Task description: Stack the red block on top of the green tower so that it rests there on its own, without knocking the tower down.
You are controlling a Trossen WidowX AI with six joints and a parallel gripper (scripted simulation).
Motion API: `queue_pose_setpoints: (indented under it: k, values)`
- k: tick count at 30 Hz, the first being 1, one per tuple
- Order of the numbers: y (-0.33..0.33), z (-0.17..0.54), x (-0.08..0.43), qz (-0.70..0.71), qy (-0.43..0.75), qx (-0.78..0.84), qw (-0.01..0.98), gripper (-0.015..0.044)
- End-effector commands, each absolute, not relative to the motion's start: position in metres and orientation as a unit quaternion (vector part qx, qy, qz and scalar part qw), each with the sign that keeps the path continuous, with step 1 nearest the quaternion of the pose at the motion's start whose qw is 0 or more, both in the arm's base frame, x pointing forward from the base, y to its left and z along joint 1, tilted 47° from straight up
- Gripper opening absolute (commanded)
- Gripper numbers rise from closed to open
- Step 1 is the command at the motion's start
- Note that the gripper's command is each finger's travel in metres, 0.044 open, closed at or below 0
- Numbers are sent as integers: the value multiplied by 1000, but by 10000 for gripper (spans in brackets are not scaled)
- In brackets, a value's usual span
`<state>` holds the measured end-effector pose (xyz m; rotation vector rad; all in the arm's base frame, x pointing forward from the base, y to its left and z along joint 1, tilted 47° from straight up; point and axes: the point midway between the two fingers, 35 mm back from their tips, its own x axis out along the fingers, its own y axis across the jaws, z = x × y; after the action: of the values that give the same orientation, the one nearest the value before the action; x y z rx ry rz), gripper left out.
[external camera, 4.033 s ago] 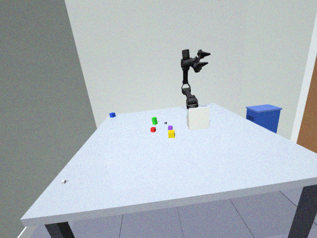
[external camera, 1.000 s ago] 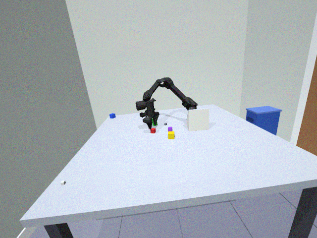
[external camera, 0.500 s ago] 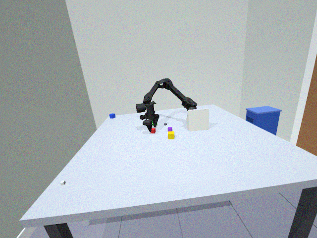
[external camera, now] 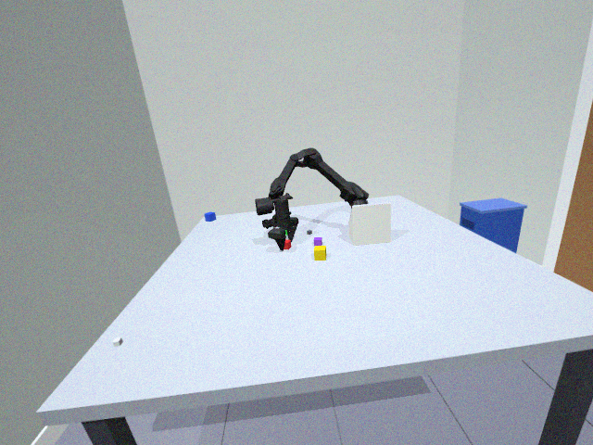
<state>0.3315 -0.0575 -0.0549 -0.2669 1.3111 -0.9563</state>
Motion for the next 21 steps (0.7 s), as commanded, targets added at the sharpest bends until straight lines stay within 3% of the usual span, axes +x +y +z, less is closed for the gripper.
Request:
queue_pose_setpoints:
  k: [1, 8, 20, 21]
  values:
    - [-59, -55, 332, -426, 583, -122, 681, 440]
    - [-58, -55, 332, -426, 584, -119, 681, 440]
    - [-58, -55, 332, -426, 584, -119, 681, 125]
    - [-58, -55, 332, -426, 584, -119, 681, 118]
